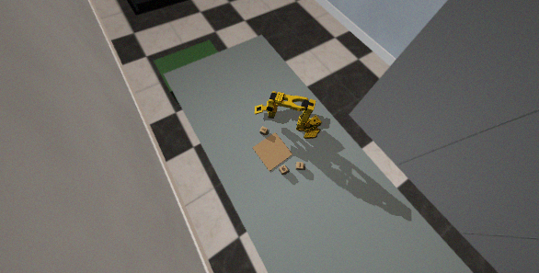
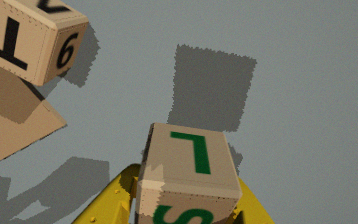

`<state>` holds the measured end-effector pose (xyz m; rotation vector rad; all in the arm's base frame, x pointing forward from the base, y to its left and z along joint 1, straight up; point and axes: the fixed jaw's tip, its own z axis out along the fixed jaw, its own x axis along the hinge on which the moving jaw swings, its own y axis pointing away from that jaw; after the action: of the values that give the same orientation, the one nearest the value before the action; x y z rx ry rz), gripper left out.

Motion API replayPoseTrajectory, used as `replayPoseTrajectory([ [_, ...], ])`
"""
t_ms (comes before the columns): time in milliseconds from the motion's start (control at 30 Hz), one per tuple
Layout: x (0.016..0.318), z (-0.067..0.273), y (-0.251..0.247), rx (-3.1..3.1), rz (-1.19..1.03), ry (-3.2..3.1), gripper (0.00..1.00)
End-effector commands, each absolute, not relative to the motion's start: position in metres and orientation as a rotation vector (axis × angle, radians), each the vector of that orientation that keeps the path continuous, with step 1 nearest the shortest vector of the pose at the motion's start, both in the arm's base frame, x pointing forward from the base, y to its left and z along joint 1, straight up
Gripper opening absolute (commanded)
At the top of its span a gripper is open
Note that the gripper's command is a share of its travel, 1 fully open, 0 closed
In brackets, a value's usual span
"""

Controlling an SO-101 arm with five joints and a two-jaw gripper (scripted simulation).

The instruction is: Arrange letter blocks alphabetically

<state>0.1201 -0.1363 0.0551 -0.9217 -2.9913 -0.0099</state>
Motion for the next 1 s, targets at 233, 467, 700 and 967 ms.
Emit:
replayPoseTrajectory([
  [233,0.1257,0.0725,-0.1485,-1.001,0.101,-3.074,0.00],
  [467,0.1257,0.0725,-0.1485,-1.001,0.101,-3.074,0.00],
  [700,0.1258,0.0721,-0.1486,-1.001,0.101,-3.074,0.00],
  [967,0.1261,0.0672,-0.1490,-1.001,0.101,-3.074,0.00],
])
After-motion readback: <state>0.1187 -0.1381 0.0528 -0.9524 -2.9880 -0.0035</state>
